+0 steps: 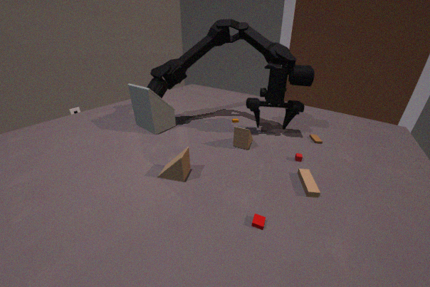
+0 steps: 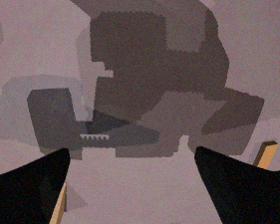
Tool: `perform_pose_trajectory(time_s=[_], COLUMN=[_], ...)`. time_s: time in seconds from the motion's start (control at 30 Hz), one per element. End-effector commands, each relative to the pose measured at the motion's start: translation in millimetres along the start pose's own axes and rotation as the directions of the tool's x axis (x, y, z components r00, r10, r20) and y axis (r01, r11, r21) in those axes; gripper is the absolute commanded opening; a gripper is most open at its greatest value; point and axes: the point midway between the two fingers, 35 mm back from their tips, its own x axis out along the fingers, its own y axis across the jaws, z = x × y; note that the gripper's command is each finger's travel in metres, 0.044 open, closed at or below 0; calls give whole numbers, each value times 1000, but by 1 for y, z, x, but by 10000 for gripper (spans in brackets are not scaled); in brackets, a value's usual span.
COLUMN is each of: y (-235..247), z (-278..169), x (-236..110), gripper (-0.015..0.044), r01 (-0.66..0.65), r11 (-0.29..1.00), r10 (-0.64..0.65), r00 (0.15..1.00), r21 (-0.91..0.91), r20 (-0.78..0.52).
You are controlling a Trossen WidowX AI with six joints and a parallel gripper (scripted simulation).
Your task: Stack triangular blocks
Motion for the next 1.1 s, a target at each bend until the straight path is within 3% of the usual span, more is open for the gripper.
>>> perform_pose_trajectory(time_s=[0.0, 0.2, 0.4, 1.07], y=[36, 81, 114, 115], z=[-50, -98, -138, -138], x=[-6, -25, -56, -43], gripper=[440, 440, 440, 440], r01=[-96, -146, -49, -27], r11=[991, 966, 943, 937], r10=[87, 82, -117, -150], r00=[991, 956, 878, 869], r21=[91, 212, 330, 347], r20=[97, 282, 464, 472])
